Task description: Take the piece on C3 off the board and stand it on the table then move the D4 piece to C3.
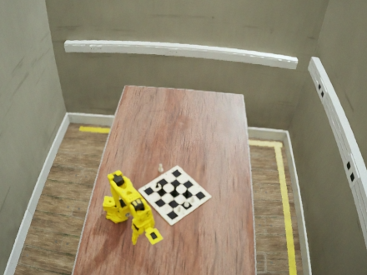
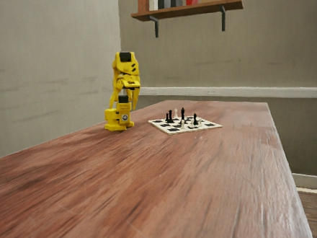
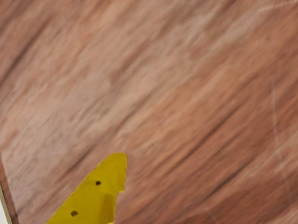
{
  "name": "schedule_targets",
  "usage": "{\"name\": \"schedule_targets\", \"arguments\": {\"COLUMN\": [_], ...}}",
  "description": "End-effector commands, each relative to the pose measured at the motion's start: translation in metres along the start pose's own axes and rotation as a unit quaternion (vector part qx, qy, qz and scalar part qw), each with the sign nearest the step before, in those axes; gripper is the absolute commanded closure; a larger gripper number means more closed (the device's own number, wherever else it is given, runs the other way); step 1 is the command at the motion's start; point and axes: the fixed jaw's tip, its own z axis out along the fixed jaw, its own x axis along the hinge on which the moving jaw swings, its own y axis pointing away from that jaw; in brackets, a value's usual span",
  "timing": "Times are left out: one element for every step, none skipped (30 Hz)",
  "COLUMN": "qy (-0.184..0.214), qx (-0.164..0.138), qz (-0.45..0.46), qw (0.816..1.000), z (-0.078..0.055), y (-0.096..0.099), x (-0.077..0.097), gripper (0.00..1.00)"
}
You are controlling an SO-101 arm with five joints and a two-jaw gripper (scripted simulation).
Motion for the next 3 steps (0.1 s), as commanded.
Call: {"name": "schedule_targets", "arguments": {"qy": [0.006, 0.006, 0.006], "qx": [0.0, 0.0, 0.0], "qz": [-0.002, -0.002, -0.002], "qw": [1.0, 1.0, 1.0], "z": [0.001, 0.001, 0.001], "y": [-0.0013, -0.0013, -0.0013], "x": [0.0002, 0.0002, 0.0002], "gripper": [0.6, 0.6, 0.6]}}
